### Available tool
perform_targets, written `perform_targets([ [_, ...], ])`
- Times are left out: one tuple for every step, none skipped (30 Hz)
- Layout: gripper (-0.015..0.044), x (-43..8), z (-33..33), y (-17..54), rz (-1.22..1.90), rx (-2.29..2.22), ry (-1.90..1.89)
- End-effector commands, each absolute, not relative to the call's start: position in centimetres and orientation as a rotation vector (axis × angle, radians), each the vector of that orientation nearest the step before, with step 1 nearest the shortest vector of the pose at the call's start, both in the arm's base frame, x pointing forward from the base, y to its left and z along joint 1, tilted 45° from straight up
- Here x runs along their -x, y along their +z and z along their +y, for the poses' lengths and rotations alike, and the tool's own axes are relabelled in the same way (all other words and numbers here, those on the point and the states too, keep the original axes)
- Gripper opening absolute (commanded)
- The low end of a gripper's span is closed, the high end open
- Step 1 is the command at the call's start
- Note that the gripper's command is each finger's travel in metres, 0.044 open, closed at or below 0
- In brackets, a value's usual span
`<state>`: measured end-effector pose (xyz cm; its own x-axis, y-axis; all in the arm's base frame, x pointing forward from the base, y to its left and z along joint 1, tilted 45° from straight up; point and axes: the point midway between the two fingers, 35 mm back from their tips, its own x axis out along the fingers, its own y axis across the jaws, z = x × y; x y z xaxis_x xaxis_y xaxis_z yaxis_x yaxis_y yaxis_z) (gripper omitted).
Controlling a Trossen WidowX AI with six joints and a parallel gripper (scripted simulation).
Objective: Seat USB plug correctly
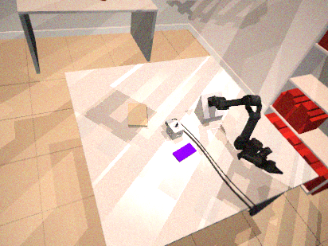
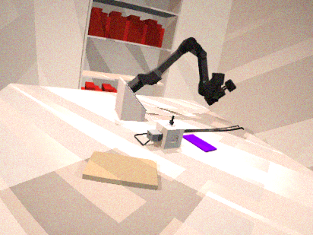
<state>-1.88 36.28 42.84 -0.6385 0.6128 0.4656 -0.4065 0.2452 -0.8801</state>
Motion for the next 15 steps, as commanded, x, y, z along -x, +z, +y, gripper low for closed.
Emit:
perform_targets([
  [0.0426,1.7,36.4,42.8,-1.674,0.199,1.528],
  [0.0440,1.2,36.6,42.6,-1.660,0.217,1.525],
  [0.0440,0.3,37.0,42.4,-1.635,0.247,1.519],
  [0.0440,-0.9,37.5,42.0,-1.601,0.287,1.511],
  [0.0440,-2.6,38.0,41.5,-1.556,0.338,1.501],
  [0.0440,-4.4,38.5,41.0,-1.505,0.393,1.488],
  [0.0440,-6.7,38.9,40.2,-1.443,0.456,1.472],
  [0.0440,-9.0,39.2,39.4,-1.377,0.518,1.455],
  [0.0440,-11.2,39.3,38.6,-1.316,0.573,1.439],
  [0.0440,-13.1,39.2,37.9,-1.259,0.619,1.425],
  [0.0440,-15.1,39.0,37.1,-1.200,0.666,1.409],
  [0.0440,-17.1,38.6,36.2,-1.139,0.710,1.393],
  [0.0440,-19.0,38.2,35.4,-1.079,0.751,1.378],
  [0.0440,-20.8,37.6,34.5,-1.020,0.789,1.363],
  [0.0440,-22.6,36.9,33.7,-0.961,0.823,1.348],
])
